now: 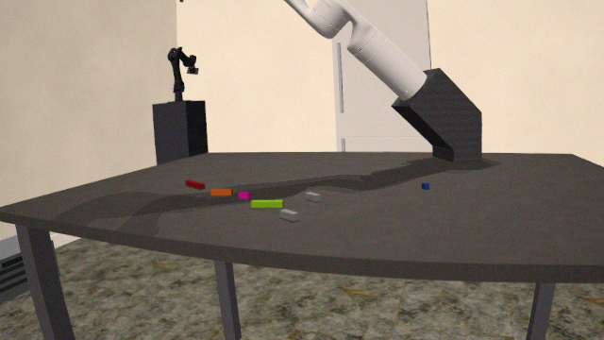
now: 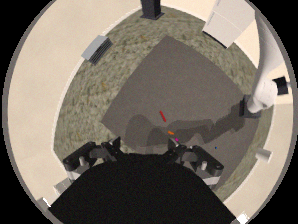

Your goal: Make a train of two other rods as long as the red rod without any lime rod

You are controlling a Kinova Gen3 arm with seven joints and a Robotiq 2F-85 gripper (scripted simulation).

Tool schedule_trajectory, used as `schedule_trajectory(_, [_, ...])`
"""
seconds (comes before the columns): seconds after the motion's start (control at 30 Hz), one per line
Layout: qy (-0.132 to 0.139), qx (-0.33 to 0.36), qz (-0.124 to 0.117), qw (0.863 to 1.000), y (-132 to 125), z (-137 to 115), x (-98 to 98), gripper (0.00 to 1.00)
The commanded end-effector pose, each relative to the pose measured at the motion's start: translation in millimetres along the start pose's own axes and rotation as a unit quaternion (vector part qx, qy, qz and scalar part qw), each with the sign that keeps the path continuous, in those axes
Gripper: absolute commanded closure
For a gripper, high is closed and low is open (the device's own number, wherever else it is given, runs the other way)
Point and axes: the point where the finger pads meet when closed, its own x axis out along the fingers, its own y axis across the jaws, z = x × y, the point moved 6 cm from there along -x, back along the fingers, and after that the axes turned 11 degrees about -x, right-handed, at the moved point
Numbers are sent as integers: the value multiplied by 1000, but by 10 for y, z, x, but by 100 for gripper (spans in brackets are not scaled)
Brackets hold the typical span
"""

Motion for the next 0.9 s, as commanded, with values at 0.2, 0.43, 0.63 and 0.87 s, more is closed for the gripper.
schedule_trajectory(0.2, [0,-6,-1,1000,-4,7,18,0])
schedule_trajectory(0.43, [4,-38,-4,999,-16,39,126,0])
schedule_trajectory(0.63, [8,-72,-7,997,-25,71,241,0])
schedule_trajectory(0.87, [18,-163,-14,986,-30,152,539,0])
